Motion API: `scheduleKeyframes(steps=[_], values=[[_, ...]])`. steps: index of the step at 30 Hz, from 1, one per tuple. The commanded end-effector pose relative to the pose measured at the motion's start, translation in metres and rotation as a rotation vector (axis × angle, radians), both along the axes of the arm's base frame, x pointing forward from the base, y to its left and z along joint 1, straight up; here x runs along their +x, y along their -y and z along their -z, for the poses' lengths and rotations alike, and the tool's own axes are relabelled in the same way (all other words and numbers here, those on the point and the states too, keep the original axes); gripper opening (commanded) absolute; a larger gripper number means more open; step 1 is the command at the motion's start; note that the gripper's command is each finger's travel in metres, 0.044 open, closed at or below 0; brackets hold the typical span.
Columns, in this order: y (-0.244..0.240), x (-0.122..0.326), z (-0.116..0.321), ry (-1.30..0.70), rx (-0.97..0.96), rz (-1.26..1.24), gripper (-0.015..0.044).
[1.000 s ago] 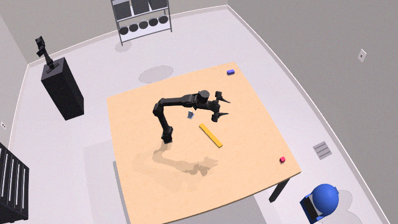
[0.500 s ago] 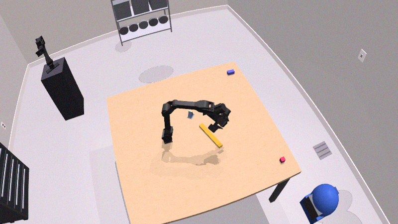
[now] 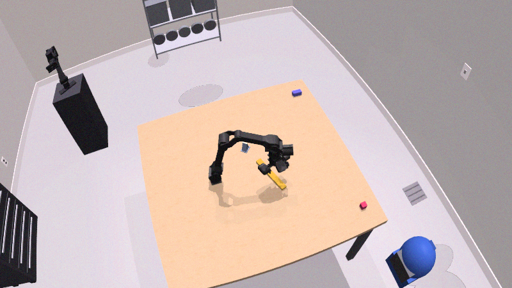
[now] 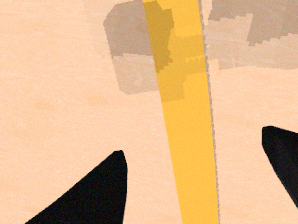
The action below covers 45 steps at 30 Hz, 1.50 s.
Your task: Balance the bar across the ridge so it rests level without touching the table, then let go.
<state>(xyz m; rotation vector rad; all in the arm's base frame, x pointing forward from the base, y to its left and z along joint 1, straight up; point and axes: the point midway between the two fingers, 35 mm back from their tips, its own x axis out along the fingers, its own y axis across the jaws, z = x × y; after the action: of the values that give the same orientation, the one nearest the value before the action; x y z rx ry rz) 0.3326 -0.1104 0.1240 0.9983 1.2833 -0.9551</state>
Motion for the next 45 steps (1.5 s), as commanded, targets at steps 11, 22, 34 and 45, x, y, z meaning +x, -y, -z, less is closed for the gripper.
scheduleKeyframes(steps=[11, 22, 34, 45], values=[[-0.001, -0.002, 0.047, -0.022, -0.002, 0.005, 0.0315], [-0.001, -0.001, 0.057, -0.022, -0.002, 0.005, 0.0315], [-0.001, -0.001, 0.072, -0.022, -0.002, 0.005, 0.0315], [-0.001, -0.001, 0.072, -0.022, -0.002, 0.005, 0.0315]])
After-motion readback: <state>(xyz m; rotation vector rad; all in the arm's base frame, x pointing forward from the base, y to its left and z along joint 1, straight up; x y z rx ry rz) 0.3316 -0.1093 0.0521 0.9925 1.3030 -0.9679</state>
